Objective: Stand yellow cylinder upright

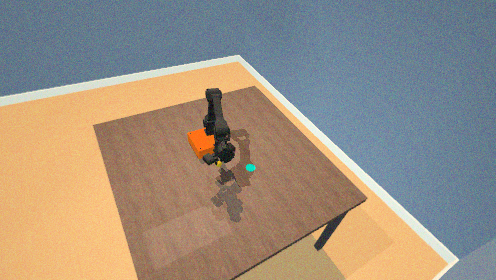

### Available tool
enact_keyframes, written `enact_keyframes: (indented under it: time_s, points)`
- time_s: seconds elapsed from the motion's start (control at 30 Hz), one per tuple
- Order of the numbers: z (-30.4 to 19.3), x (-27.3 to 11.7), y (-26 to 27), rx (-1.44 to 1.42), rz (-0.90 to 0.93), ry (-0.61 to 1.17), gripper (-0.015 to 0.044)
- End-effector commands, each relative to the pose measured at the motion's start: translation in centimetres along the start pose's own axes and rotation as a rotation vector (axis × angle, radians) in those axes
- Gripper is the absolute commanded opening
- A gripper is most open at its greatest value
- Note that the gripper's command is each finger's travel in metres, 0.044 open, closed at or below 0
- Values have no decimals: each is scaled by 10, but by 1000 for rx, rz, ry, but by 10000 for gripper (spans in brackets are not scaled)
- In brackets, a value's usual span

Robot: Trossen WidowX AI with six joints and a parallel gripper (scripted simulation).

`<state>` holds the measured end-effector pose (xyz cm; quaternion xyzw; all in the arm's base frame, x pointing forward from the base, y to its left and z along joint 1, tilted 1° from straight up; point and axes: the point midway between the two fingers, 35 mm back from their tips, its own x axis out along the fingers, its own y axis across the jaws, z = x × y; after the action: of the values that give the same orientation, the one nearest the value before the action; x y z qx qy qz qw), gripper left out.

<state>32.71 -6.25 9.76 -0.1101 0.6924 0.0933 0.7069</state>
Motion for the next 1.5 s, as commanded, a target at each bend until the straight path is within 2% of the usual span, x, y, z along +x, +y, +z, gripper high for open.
enact_keyframes:
  time_s: [0.0,1.47]
  points:
    - [6,-1,7,-46,2,0,105]
    - [52,-12,115,-571,24,-14,105]
